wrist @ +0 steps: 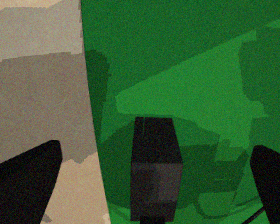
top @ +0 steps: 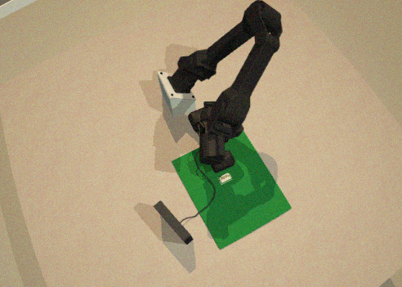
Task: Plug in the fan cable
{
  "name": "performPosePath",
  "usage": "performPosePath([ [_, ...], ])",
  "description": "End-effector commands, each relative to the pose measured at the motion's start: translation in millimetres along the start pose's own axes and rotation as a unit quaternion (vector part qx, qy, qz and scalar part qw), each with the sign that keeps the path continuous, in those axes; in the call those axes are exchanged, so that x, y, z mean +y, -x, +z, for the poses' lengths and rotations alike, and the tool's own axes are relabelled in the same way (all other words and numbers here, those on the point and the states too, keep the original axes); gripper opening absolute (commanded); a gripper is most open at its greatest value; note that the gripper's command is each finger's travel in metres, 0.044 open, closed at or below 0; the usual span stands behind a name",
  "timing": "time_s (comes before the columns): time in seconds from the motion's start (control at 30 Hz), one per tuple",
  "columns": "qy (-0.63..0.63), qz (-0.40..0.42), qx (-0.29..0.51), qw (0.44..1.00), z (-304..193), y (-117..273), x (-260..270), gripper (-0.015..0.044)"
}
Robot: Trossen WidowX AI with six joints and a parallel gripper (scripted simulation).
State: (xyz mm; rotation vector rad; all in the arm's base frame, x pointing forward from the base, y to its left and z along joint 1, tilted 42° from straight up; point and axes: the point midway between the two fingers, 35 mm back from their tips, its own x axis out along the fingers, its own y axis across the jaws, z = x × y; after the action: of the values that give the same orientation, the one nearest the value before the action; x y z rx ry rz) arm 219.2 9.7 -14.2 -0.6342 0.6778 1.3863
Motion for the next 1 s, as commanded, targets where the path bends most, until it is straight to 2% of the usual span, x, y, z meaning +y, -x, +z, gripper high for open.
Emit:
performPosePath([
  [0.0, -0.004, 0.003, -0.004, 1.0, 0.8, -7.1, 2.2, 0.044],
  [0.13, -0.004, 0.003, -0.004, 1.0, 0.9, -8.1, 2.3, 0.044],
  [0.67, 0.0, 0.002, -0.001, 1.0, 0.5, -5.7, 1.2, 0.002],
  [0.8, -0.001, 0.002, -0.001, 1.0, 0.2, -3.0, 0.9, 0.0],
  [0.97, -0.004, 0.003, -0.003, 1.0, -0.6, 44.4, 1.0, 0.0],
])
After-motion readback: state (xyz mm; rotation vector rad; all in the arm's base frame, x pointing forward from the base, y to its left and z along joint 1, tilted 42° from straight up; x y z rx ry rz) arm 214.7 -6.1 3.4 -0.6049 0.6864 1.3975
